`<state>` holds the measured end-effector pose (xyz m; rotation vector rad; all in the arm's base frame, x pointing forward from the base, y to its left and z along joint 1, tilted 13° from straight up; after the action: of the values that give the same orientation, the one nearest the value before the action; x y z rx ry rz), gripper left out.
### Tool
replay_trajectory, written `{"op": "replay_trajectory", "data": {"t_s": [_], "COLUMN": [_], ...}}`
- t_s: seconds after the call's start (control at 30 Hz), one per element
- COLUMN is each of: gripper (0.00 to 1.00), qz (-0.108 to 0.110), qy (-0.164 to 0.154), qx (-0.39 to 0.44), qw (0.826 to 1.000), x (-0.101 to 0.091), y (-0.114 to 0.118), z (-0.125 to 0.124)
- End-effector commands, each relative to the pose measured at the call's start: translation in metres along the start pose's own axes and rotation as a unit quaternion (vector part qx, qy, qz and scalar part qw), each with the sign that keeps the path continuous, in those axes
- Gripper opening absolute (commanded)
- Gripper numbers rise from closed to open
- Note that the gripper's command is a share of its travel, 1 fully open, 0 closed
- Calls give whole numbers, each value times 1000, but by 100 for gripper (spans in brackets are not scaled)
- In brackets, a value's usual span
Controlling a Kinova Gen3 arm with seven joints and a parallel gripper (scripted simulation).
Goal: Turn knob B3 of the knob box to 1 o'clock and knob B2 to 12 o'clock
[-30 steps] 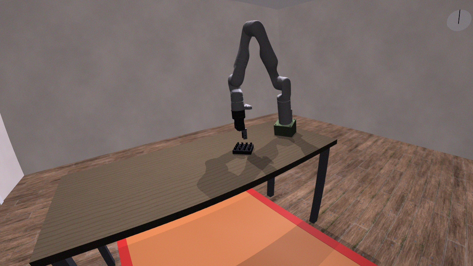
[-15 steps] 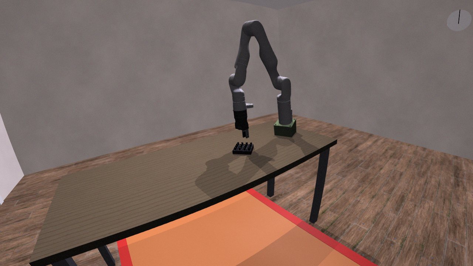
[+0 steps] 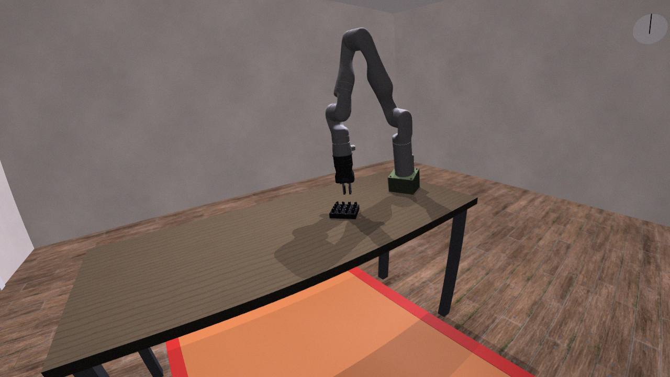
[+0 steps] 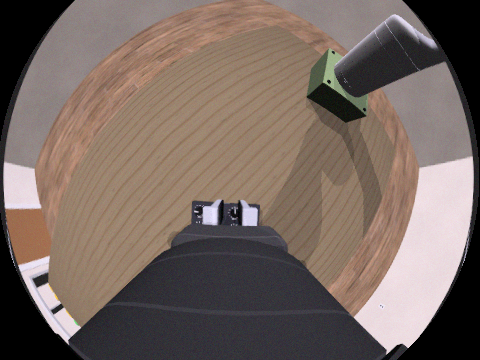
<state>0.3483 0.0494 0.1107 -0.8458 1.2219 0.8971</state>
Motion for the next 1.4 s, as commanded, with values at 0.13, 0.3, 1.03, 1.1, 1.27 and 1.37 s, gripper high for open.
{"op": "replay_trajectory", "data": {"t_s": [0.13, 0.3, 1.03, 1.1, 1.27, 1.37], "gripper": [46, 46, 46, 46, 46, 46], "qz": [-4, -9, -29, -31, -35, -36], "qy": [-4, -4, -1, -1, 1, 1], "qx": [-129, -232, -495, -512, -546, -559], "qw": [992, 973, 868, 858, 837, 828], "x": [-4, -7, -16, -17, -19, -19], "y": [-5, -9, -19, -20, -21, -21], "z": [0, 4, 22, 23, 27, 28]}}
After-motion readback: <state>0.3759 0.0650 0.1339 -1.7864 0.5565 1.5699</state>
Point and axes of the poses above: the point where the finger pads meet when closed, its own x axis out along the fingers, its own y axis across the jaws, z = x × y, the point moved 4 cm from there along -x, back along the fingers, and after that the axes turned 13 degrees about -x, right-handed, at the moved point
